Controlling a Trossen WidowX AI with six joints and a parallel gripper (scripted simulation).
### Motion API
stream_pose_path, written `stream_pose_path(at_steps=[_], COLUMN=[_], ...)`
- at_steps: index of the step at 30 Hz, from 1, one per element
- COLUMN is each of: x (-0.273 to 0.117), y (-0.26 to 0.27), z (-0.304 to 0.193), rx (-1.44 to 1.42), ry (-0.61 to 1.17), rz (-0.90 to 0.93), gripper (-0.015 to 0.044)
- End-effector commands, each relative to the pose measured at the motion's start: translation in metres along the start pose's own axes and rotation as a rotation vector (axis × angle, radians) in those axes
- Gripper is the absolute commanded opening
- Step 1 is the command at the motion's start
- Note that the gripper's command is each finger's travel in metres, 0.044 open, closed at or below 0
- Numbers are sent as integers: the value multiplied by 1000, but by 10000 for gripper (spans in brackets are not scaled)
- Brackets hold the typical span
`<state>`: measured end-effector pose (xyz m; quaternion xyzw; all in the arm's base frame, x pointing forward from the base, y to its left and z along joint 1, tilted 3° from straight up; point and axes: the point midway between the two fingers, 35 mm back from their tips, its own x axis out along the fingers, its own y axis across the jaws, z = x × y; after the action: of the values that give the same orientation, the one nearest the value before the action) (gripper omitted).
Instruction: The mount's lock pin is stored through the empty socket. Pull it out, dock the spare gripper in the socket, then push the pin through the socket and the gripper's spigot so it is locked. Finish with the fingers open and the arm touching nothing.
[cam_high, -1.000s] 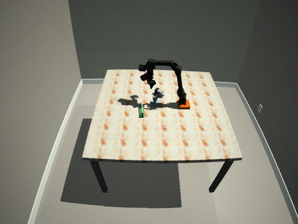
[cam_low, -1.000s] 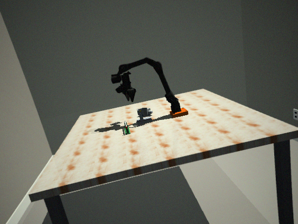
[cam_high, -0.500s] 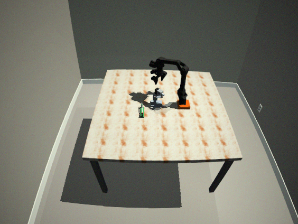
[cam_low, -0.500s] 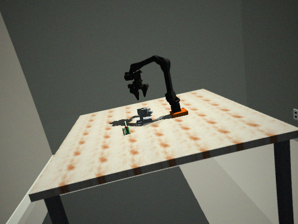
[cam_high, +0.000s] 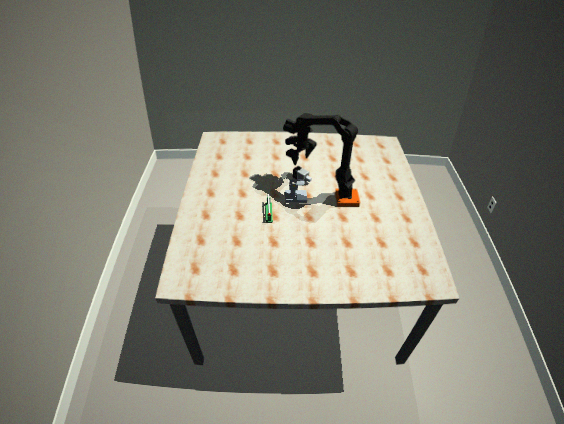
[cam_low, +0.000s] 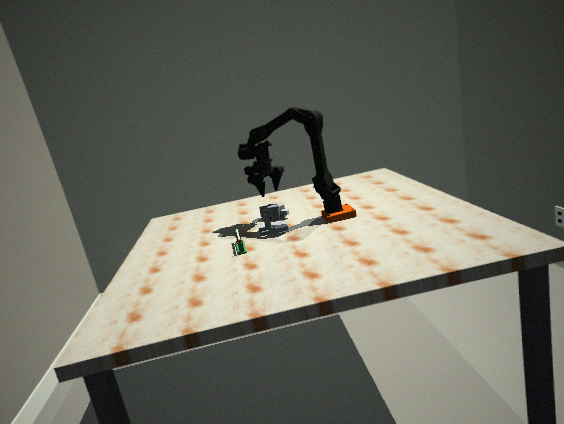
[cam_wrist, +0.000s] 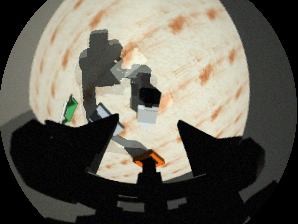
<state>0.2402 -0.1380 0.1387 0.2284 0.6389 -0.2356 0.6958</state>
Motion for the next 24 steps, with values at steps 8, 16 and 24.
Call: stream_pose_path(at_steps=[8, 16, 24], x=[39, 51, 65], y=[0, 0, 0], z=[-6, -5, -5], rx=[4, 4, 4], ry=[12, 12, 12], rz=[-8, -8, -8], gripper=[440, 440, 440])
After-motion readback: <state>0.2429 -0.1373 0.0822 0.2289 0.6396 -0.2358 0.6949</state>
